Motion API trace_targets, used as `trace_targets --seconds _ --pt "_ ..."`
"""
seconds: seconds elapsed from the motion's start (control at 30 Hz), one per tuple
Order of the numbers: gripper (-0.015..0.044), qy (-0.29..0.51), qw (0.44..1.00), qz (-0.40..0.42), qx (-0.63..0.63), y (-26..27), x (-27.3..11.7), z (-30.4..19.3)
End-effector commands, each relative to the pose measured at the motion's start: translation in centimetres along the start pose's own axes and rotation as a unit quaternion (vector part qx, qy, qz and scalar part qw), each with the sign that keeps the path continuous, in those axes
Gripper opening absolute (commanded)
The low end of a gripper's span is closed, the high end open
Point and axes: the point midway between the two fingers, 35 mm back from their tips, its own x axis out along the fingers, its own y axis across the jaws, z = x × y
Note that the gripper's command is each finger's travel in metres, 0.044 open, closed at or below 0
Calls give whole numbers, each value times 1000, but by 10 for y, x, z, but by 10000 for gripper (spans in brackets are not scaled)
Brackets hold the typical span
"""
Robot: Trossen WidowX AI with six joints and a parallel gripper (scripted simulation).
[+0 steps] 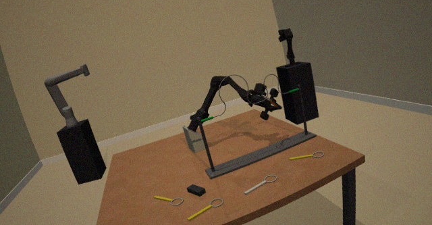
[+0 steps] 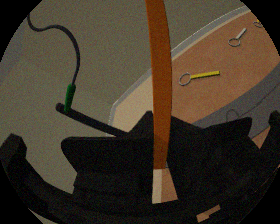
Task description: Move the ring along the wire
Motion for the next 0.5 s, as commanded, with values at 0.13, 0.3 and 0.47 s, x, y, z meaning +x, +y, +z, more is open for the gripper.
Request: trace_targets --seconds 0.13,0.3,0.47 --pt "-150 11 995 -46 -86 -28 -7 3" --pt "-150 18 988 -75 -137 -46 -11 7" --pt "-150 24 977 -102 -185 -62 -16 13"
